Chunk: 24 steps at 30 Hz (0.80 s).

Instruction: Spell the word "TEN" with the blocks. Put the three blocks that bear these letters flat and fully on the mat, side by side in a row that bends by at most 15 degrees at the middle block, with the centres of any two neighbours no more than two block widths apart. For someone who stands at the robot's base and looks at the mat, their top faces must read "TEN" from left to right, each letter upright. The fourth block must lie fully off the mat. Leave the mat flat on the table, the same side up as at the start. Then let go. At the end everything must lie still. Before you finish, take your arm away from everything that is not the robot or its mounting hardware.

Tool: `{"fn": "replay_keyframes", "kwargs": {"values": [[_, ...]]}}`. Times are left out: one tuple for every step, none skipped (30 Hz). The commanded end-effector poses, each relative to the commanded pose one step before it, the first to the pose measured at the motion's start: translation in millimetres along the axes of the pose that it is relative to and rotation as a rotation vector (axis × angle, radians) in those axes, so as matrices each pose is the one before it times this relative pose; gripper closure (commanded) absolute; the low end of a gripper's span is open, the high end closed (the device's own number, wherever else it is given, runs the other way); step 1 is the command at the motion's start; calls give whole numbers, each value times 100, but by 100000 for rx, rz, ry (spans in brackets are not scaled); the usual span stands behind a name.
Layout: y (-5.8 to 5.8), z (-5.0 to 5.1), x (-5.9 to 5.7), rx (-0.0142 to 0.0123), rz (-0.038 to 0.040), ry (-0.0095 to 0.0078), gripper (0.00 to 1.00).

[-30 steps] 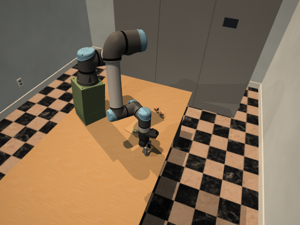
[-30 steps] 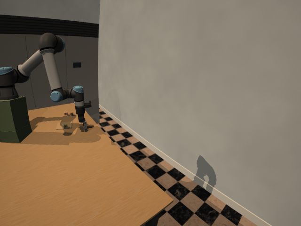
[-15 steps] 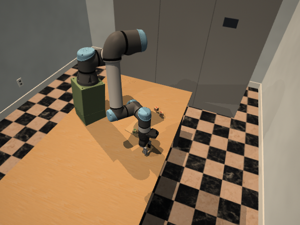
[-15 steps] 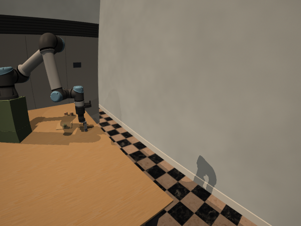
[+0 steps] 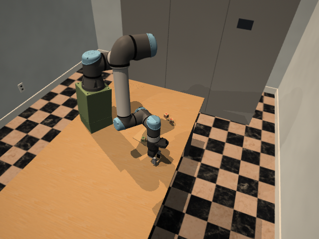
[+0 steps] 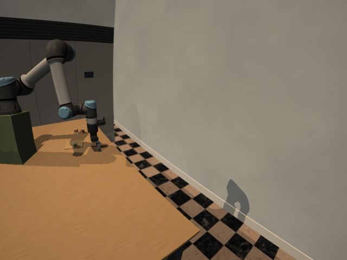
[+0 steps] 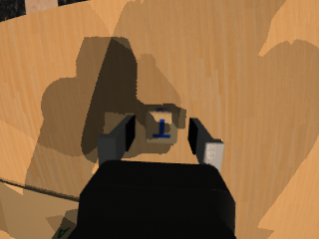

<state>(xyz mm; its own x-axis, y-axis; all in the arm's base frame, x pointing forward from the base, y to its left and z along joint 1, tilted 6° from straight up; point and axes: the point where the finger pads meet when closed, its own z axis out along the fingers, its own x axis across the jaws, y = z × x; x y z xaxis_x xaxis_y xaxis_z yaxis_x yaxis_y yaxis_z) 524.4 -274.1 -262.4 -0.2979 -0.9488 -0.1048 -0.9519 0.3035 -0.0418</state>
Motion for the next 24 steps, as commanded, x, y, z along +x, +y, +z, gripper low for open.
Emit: {"fn": "replay_keyframes", "kwargs": {"values": [[-63,945,27,152,-6,68,0],[1,227,0,0,0,0,0],[-1,218,0,0,0,0,0],[0,207,0,0,0,0,0],[0,191,0,0,0,0,0],[0,173,0,0,0,0,0],[0,153,0,0,0,0,0],[0,130,0,0,0,0,0],[0,107,0,0,0,0,0],[0,83,0,0,0,0,0],[0,60,0,0,0,0,0],[0,40,0,0,0,0,0],[0,0,0,0,0,0,0],[0,0,0,0,0,0,0],[0,22,0,0,0,0,0],[0,9,0,0,0,0,0],[0,1,0,0,0,0,0],[0,0,0,0,0,0,0],[0,0,0,0,0,0,0],[0,0,0,0,0,0,0],[0,0,0,0,0,0,0],[0,0,0,0,0,0,0],[0,0,0,0,0,0,0],[0,0,0,0,0,0,0]]}}
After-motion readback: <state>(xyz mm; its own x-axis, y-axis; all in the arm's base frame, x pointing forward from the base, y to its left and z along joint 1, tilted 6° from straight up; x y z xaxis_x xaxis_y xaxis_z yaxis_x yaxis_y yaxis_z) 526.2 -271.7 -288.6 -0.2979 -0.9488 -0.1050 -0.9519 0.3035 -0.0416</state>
